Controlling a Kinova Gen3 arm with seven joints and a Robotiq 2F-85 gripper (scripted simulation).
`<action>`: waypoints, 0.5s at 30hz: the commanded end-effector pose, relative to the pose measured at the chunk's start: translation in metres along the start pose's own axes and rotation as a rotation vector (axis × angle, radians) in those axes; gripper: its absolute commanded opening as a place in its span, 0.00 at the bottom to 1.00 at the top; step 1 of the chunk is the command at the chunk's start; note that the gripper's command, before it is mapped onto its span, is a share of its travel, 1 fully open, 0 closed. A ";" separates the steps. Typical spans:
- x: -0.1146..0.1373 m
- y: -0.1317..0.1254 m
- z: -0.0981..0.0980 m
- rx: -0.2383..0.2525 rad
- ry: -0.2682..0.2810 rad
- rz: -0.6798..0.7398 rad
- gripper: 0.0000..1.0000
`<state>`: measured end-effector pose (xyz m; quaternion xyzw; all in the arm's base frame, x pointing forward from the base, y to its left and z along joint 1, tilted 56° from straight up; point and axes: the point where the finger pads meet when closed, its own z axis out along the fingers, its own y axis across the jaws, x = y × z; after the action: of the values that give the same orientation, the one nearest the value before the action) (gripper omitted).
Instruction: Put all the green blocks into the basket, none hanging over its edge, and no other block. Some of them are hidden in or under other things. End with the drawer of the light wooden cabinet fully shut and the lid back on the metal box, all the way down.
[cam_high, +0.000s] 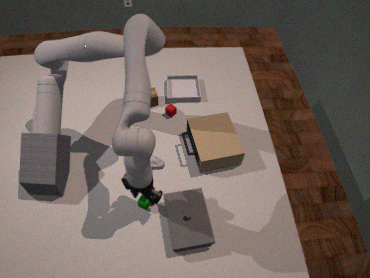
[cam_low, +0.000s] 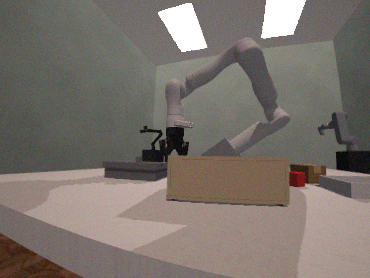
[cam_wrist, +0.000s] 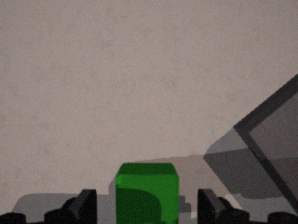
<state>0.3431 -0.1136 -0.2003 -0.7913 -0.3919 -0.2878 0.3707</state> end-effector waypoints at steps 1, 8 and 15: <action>0.000 0.001 0.001 -0.002 -0.001 0.000 0.66; 0.000 0.001 0.010 -0.002 -0.001 0.000 0.66; 0.000 0.001 0.020 -0.002 -0.001 0.000 0.66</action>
<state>0.3462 -0.0983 -0.2109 -0.7913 -0.3919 -0.2878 0.3707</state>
